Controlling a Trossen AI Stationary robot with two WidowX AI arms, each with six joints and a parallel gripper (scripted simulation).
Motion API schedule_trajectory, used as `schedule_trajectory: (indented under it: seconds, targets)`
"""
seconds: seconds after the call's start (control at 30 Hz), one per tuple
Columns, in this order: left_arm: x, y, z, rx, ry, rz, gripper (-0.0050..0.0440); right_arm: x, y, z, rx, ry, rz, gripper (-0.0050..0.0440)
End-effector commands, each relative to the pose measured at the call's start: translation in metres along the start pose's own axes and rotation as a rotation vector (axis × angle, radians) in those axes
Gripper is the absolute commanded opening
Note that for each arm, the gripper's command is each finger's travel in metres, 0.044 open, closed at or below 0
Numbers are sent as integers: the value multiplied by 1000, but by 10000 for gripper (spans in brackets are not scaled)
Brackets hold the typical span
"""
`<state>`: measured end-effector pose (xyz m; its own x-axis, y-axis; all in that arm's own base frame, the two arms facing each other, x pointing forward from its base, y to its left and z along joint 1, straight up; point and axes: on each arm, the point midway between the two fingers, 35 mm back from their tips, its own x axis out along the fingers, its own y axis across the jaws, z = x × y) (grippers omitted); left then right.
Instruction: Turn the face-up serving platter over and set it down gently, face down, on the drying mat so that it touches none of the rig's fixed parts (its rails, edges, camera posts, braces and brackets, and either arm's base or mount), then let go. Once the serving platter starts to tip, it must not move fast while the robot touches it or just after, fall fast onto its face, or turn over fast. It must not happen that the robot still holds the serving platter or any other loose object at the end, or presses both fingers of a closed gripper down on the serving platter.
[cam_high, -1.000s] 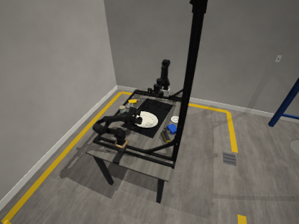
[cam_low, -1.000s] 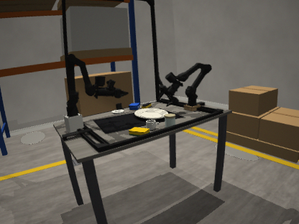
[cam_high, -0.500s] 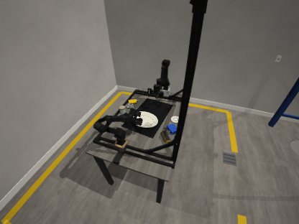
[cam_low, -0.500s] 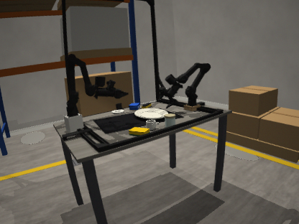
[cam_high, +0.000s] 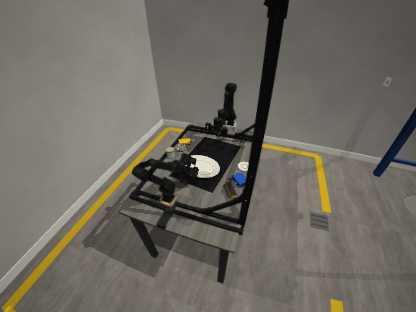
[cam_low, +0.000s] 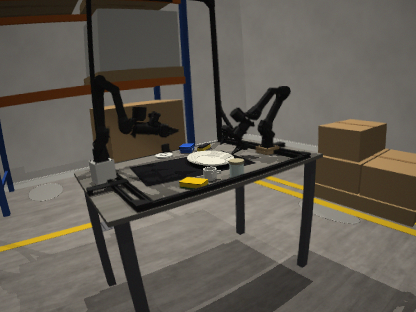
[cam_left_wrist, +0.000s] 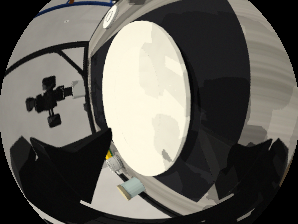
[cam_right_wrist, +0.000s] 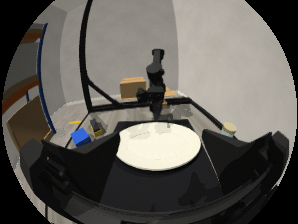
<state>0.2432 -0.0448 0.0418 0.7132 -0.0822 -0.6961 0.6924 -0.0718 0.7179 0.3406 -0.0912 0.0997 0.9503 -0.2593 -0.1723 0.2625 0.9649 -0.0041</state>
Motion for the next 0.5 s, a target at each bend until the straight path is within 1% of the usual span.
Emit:
schedule_trajectory:
  seconds: [0.0, 0.13, 0.47]
  targets:
    - [7, -12, -1, 5, 4, -15, 440, 0, 0, -1, 4, 1, 0, 440]
    - [11, -17, -1, 4, 4, -15, 440, 0, 0, -1, 4, 1, 0, 440]
    - [12, -20, -1, 4, 4, -15, 440, 0, 0, -1, 4, 1, 0, 440]
